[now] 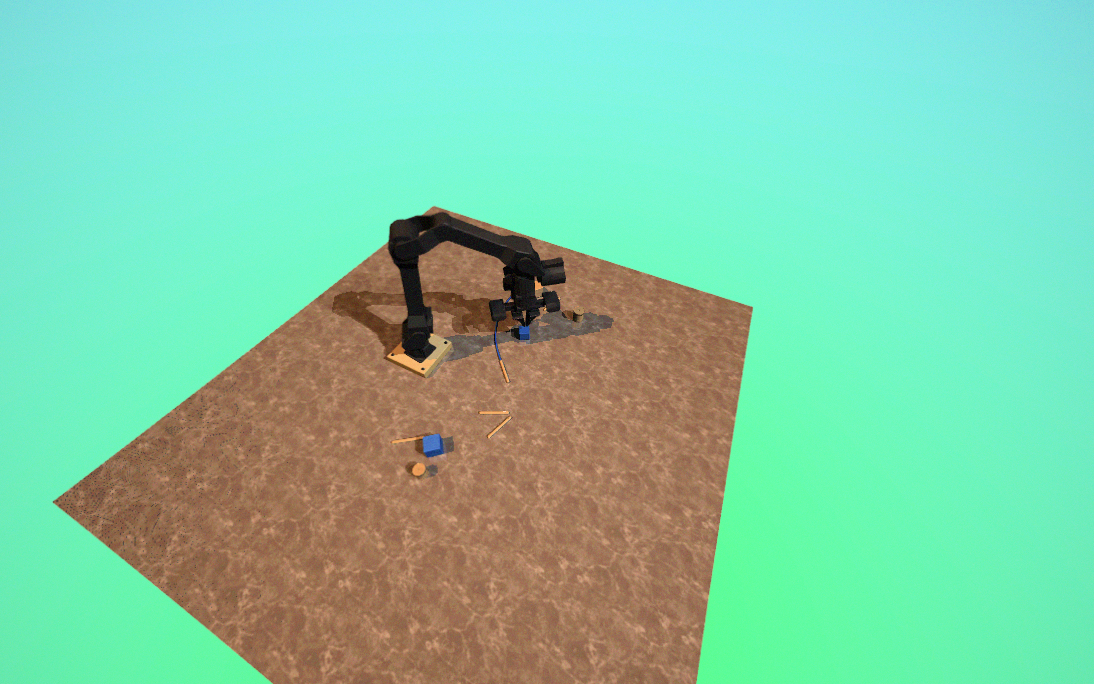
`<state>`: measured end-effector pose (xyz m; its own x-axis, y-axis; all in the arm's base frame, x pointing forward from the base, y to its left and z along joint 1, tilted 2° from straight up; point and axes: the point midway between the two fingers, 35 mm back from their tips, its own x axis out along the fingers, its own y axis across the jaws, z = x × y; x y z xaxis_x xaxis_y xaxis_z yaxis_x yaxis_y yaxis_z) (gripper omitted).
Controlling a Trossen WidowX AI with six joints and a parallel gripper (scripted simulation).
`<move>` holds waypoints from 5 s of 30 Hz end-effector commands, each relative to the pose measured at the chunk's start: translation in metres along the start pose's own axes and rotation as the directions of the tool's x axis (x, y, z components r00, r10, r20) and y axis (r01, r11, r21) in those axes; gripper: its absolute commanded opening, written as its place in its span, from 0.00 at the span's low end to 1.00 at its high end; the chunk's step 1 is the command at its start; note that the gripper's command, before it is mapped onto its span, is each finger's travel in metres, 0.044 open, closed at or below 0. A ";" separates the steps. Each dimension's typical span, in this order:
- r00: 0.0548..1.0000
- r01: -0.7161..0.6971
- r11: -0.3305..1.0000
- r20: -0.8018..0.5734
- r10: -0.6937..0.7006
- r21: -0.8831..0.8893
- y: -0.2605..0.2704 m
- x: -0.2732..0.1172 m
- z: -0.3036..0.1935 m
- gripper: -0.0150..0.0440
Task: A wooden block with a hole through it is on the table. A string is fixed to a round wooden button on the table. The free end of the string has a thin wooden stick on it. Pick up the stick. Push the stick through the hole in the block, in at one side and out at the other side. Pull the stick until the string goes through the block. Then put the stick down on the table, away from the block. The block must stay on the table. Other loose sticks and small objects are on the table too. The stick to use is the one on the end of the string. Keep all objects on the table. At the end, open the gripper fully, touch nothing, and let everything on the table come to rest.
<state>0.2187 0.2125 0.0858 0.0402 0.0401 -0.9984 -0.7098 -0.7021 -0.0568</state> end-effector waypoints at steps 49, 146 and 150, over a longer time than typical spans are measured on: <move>1.000 0.000 0.997 0.000 0.000 0.074 0.002 0.000 -0.002 0.34; 1.000 0.012 -0.992 -0.004 0.012 0.124 0.085 0.034 -0.076 0.46; 1.000 0.012 -0.992 -0.004 0.012 0.124 0.085 0.040 -0.076 0.46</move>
<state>0.2157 0.1003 0.0477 0.0426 0.0290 -0.9987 0.6122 0.7892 0.0490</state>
